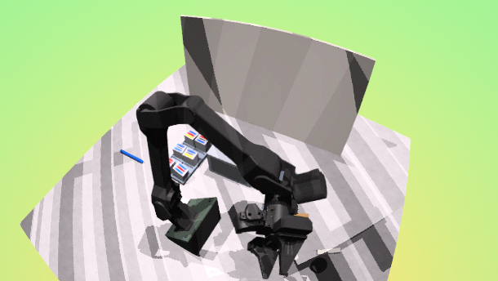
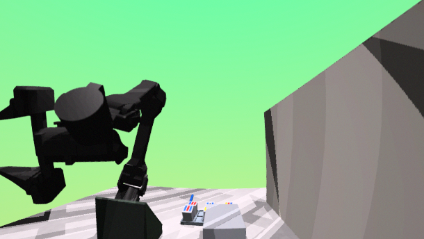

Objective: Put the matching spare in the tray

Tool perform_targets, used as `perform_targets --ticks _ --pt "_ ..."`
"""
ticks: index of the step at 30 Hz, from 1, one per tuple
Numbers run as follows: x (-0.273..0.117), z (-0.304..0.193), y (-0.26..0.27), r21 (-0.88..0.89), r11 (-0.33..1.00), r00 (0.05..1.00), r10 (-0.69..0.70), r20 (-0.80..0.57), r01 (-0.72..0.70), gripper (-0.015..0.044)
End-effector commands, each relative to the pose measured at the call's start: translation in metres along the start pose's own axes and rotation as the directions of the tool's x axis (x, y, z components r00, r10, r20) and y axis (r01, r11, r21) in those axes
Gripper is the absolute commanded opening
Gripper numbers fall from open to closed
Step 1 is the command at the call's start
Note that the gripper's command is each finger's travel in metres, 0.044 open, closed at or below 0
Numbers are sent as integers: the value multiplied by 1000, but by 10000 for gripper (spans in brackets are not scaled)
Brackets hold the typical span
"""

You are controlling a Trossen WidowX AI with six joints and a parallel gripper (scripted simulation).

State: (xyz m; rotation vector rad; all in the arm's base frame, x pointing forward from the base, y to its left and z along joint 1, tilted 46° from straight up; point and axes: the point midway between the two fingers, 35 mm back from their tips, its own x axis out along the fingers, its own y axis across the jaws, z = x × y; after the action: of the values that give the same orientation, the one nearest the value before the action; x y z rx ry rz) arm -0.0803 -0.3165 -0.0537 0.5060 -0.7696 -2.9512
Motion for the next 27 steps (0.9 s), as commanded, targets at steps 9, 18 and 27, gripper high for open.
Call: perform_targets --ticks 9,18,27 --pt "-11 -12 3 -132 991 997 -30 -68 20 440" --pt "-107 -65 8 -778 590 872 -244 -425 -215 440" --pt "-192 -77 -3 -802 121 703 -416 -577 -586 440"
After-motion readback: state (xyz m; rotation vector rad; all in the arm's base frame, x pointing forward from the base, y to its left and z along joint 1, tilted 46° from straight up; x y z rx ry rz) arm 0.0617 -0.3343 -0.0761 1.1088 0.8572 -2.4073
